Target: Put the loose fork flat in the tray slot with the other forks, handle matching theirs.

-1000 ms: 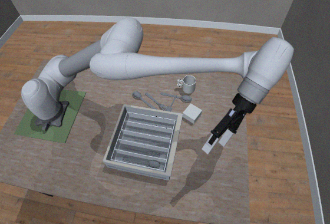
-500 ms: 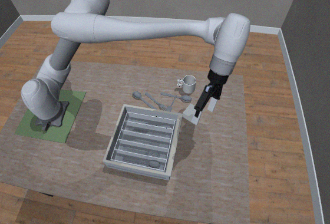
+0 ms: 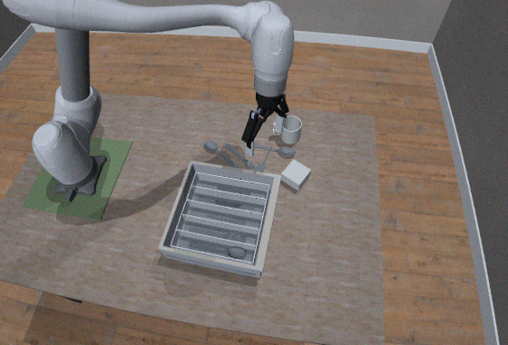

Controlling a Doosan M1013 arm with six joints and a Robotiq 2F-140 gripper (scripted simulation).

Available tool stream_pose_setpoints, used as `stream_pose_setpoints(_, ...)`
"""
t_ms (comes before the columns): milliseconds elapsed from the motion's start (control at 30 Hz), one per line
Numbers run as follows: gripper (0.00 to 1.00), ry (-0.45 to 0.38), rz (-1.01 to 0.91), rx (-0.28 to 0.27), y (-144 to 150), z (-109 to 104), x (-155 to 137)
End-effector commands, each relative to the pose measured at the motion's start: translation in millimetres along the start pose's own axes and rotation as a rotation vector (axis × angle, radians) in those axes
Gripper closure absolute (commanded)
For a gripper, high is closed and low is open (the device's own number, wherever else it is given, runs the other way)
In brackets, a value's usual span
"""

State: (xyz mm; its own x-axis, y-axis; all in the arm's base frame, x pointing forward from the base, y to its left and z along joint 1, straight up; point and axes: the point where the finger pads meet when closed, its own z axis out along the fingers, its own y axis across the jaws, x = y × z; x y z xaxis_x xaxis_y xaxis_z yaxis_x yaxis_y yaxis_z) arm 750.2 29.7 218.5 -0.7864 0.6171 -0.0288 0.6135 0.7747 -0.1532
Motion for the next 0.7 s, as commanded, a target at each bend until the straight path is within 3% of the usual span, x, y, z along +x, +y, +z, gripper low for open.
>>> stream_pose_setpoints(0,0.00,0.019,0.042,-0.103,6,18,68)
stream_pose_setpoints(133,0.00,0.039,0.074,-0.147,5,33,123)
stream_pose_setpoints(667,0.00,0.041,0.078,-0.152,5,34,128)
